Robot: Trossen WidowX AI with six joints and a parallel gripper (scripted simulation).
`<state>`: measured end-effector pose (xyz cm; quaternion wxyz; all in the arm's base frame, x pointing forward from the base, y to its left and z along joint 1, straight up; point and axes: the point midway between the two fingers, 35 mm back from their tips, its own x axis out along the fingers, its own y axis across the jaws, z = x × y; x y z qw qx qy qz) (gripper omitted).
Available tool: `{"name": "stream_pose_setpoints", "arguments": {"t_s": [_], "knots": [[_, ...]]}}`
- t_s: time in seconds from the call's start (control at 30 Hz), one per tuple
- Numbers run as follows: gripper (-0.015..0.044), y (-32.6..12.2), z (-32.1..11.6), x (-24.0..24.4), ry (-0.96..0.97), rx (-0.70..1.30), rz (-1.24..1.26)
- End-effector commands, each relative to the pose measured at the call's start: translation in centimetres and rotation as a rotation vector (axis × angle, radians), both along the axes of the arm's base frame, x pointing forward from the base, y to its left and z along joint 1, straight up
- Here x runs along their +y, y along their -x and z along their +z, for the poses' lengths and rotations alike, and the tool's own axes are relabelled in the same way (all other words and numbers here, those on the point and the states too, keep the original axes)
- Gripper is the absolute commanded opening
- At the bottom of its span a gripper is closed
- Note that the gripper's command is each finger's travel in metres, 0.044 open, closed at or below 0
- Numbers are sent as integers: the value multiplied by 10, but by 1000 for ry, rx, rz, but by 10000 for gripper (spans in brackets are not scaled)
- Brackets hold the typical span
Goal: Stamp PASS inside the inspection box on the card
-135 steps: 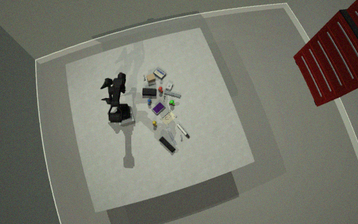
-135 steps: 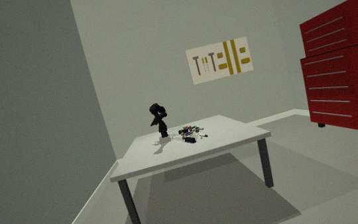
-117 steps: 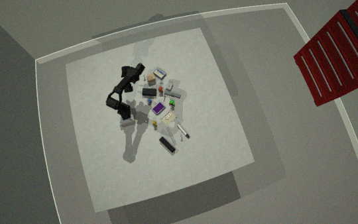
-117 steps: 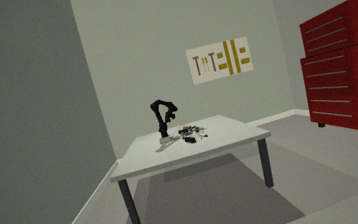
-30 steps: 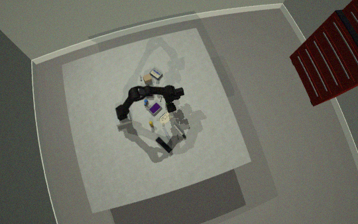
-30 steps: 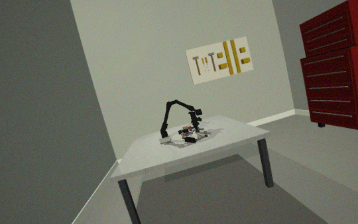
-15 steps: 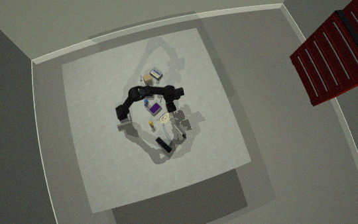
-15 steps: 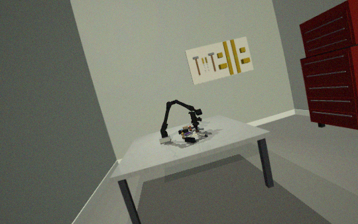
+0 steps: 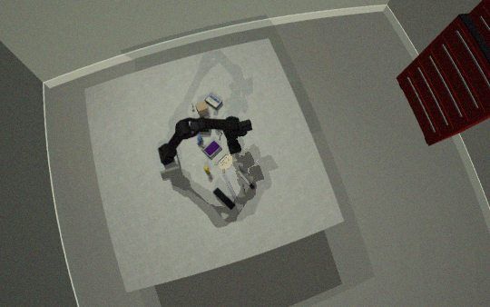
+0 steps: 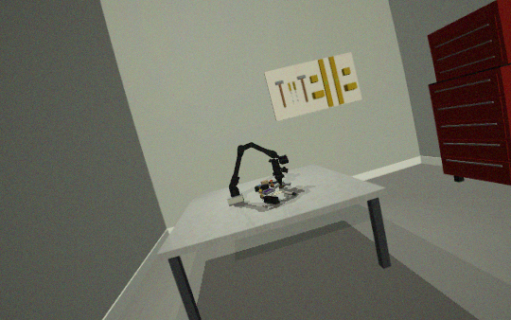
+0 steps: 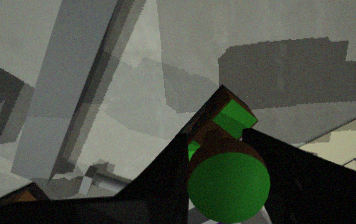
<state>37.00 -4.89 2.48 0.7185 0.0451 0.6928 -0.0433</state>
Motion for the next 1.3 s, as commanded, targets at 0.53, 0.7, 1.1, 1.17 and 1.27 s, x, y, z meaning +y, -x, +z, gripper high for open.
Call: {"name": "stream_pose_setpoints", "arguments": {"t_s": [0.53, 0.7, 1.1, 1.17, 1.27], "knots": [[0, -1, 10, 0, -1, -2, 1], [0, -1, 13, 0, -2, -2, 1], [0, -1, 19, 0, -2, -2, 1], [0, -1, 20, 0, -3, -2, 1], [0, -1, 21, 0, -3, -3, 1]]}}
